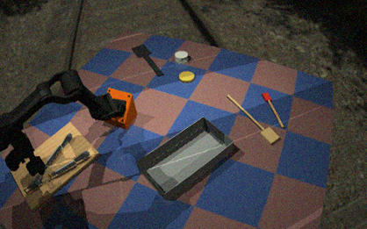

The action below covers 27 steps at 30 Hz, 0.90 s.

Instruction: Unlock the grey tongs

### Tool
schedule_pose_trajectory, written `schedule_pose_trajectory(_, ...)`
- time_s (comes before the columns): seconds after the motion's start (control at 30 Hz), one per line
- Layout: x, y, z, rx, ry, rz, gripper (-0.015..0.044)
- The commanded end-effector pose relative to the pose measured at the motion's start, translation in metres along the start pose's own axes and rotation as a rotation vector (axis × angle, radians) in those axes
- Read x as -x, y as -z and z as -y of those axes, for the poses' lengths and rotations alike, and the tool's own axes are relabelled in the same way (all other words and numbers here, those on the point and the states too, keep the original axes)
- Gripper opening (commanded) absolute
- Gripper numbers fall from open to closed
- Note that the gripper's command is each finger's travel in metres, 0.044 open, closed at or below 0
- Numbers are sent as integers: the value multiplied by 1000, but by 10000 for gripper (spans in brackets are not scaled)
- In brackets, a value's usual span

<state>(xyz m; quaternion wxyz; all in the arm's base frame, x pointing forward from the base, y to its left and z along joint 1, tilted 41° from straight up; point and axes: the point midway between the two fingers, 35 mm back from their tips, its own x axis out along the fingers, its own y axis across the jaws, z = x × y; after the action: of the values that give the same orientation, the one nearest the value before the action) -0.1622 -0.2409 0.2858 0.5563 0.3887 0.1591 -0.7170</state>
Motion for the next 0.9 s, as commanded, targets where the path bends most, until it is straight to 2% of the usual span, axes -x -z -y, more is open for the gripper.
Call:
schedule_pose_trajectory(0.0, 21, -30, -1, -1, -3, 10, 440)
schedule_pose_trajectory(0.4, 71, -88, -3, -15, 6, 32, 440)
schedule_pose_trajectory(0.57, 77, -89, -2, 6, -4, 46, 440)
schedule_pose_trajectory(0.87, 113, -84, 3, 219, -71, 194, 440)
